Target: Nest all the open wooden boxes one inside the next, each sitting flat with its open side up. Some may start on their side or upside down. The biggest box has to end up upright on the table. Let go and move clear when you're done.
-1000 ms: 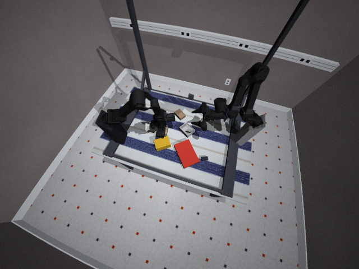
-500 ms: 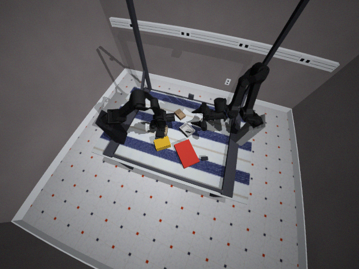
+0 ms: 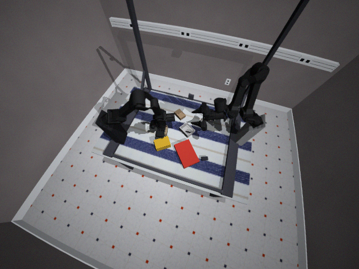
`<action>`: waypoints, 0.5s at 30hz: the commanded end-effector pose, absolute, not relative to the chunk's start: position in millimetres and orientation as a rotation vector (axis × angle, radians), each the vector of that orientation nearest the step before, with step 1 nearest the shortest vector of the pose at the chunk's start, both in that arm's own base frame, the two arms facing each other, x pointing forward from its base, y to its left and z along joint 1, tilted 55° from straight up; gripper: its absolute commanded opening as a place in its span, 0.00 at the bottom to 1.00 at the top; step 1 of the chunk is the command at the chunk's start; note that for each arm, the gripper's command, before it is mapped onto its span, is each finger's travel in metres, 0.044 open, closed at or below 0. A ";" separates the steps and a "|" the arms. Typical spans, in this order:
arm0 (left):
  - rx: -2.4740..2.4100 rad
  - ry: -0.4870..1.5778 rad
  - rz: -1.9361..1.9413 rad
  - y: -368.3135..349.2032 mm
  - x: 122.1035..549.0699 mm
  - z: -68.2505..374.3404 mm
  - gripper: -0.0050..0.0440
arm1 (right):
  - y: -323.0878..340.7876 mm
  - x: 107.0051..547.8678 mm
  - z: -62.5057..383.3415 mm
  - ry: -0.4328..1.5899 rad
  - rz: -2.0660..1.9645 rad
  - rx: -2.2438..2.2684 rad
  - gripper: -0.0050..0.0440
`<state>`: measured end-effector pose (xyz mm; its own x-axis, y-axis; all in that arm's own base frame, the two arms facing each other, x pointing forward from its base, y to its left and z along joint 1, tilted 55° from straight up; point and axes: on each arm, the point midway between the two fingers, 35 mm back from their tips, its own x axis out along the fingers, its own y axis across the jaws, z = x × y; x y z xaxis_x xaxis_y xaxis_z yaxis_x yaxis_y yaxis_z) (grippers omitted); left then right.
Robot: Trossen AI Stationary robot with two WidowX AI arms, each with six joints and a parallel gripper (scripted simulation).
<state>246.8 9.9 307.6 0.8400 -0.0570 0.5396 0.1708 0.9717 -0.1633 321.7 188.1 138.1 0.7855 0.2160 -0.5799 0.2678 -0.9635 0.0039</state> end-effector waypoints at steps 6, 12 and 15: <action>-0.205 -0.575 -0.122 10.4 245.2 311.4 0.92 | 188.6 315.0 156.0 0.284 -1.032 3.192 0.10; -0.205 -0.575 -0.122 10.4 245.2 311.4 0.92 | 188.0 307.4 164.2 0.118 -1.206 3.493 0.10; -0.205 -0.575 -0.122 10.4 245.2 311.4 0.92 | 187.4 304.0 166.9 0.024 -1.293 3.624 0.09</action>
<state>246.8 9.9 307.6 0.8400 -0.0570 0.5396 0.1708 0.9717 -0.1633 308.0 187.1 152.7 0.7878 0.2264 -0.5728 -0.1271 -0.8502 -0.5109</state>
